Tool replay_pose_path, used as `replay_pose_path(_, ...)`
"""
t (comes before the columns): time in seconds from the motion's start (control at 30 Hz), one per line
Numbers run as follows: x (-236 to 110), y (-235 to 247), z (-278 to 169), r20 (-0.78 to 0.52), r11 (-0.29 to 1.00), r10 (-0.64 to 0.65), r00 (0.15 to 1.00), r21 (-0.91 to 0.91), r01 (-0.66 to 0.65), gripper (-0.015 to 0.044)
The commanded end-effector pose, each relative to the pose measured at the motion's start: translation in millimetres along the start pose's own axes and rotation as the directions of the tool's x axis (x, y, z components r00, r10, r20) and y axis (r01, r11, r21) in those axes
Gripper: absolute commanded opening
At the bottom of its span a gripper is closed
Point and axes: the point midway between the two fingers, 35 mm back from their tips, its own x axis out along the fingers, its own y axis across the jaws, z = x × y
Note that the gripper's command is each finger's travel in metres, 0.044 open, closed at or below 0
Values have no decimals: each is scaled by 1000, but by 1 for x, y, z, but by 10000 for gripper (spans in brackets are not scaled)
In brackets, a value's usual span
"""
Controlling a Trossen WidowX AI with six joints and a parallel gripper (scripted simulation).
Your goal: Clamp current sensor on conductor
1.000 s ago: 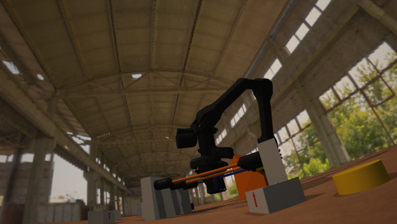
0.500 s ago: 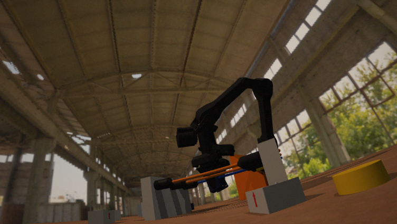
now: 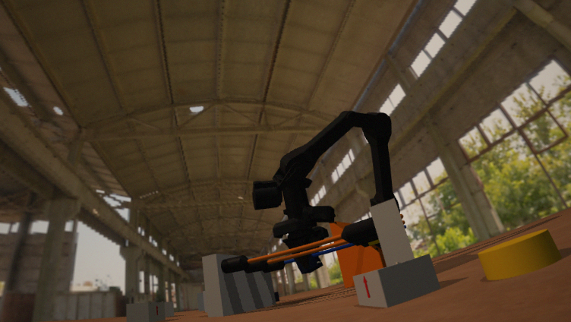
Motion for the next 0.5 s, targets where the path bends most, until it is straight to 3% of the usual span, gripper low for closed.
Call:
replay_pose_path(0.0,0,-1,0,-4,1000,-3,1000,-4,3,0)
replay_pose_path(0.2,0,-1,0,-4,1000,-3,1000,-4,3,0)
replay_pose_path(0.47,0,-1,0,-4,1000,-3,1000,-4,3,210)
